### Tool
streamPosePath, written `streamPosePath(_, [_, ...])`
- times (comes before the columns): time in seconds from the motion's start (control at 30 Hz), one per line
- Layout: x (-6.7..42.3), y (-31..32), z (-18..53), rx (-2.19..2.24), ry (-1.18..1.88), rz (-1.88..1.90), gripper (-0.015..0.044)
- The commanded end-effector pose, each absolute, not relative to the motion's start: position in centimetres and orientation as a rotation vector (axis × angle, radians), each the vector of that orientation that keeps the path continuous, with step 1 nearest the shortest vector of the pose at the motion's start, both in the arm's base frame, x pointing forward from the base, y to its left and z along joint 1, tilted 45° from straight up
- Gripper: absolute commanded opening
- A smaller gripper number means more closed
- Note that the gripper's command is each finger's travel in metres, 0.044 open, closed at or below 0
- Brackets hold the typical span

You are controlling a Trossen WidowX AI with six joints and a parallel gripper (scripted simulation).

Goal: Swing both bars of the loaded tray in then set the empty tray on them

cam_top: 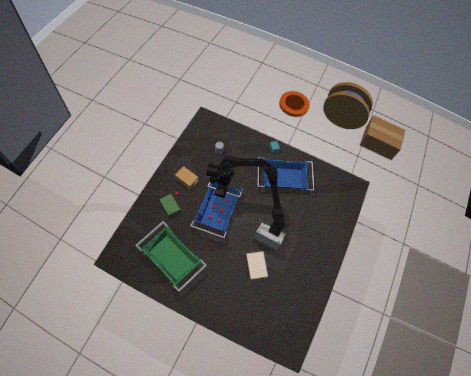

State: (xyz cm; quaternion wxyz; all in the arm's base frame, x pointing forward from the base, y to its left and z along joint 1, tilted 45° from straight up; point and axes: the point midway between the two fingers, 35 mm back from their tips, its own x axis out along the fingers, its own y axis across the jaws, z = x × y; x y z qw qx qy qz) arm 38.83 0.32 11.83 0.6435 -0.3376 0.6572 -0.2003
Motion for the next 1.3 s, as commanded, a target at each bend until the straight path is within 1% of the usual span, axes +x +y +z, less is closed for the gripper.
streamPosePath(0.0, [38.8, 0.3, 11.8, -0.771, 1.496, -0.454, 0.0089])
streamPosePath(0.3, [38.8, 0.3, 11.8, -0.771, 1.496, -0.454, 0.0089])
streamPosePath(0.47, [38.7, 2.0, 13.5, -0.835, 1.517, -0.402, 0.0089])
streamPosePath(0.5, [38.7, 1.0, 12.2, -0.796, 1.516, -0.439, 0.0089])
streamPosePath(0.53, [38.9, 1.7, 11.6, -0.793, 1.515, -0.436, 0.0089])
streamPosePath(0.73, [38.9, 9.8, 4.6, -0.769, 1.508, -0.419, 0.0089])
streamPosePath(0.93, [36.2, 17.1, -2.8, -0.774, 1.508, -0.410, 0.0089])
streamPosePath(1.1, [34.0, 20.2, -6.4, -0.762, 1.500, -0.436, 0.0089])
streamPosePath(1.27, [33.5, 20.7, -7.1, -0.757, 1.497, -0.446, 0.0089])
